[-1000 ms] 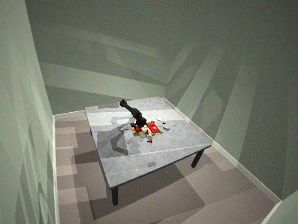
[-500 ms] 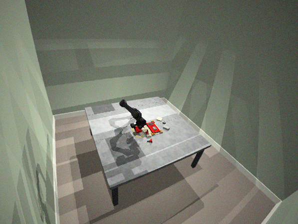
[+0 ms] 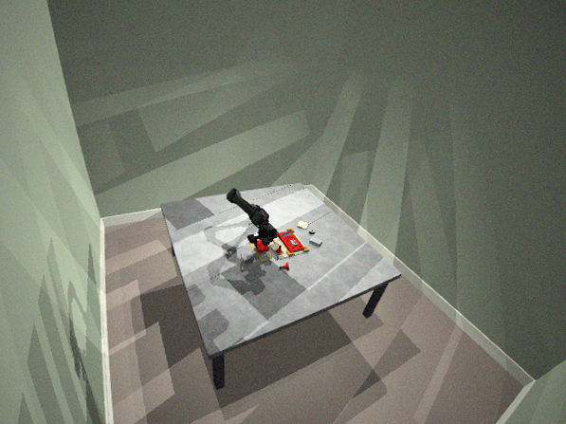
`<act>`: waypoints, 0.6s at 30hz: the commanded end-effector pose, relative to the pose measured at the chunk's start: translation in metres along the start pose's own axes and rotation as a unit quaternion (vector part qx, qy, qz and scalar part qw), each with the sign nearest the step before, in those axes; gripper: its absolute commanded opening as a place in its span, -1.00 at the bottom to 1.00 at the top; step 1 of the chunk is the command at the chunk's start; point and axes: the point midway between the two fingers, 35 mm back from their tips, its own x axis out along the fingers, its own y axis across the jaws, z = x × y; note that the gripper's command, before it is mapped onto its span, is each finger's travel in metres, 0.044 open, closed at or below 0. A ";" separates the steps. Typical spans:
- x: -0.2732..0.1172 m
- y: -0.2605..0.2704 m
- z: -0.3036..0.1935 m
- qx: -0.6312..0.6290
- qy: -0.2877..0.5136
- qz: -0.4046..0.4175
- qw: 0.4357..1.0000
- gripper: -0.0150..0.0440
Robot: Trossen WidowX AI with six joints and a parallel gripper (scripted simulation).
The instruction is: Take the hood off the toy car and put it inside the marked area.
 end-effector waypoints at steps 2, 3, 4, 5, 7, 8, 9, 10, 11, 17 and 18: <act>0.004 0.000 -0.001 -0.002 0.000 -0.002 1.000 -0.49; 0.004 0.000 -0.001 -0.002 0.000 -0.002 1.000 -0.49; 0.004 0.000 -0.001 -0.002 0.000 -0.002 1.000 -0.49; 0.004 0.000 -0.001 -0.002 0.000 -0.002 1.000 -0.49; 0.004 0.000 -0.001 -0.002 0.000 -0.002 1.000 -0.49; 0.005 0.000 -0.001 -0.002 0.000 -0.002 1.000 -0.49; 0.005 0.000 -0.001 -0.002 0.000 -0.002 1.000 -0.49; 0.006 0.000 -0.001 -0.002 0.000 -0.002 1.000 -0.49; 0.006 0.000 -0.001 -0.002 0.000 -0.002 1.000 -0.49; 0.009 0.000 -0.001 -0.002 0.000 -0.002 1.000 -0.49; 0.010 0.000 -0.001 -0.002 0.000 -0.002 1.000 -0.49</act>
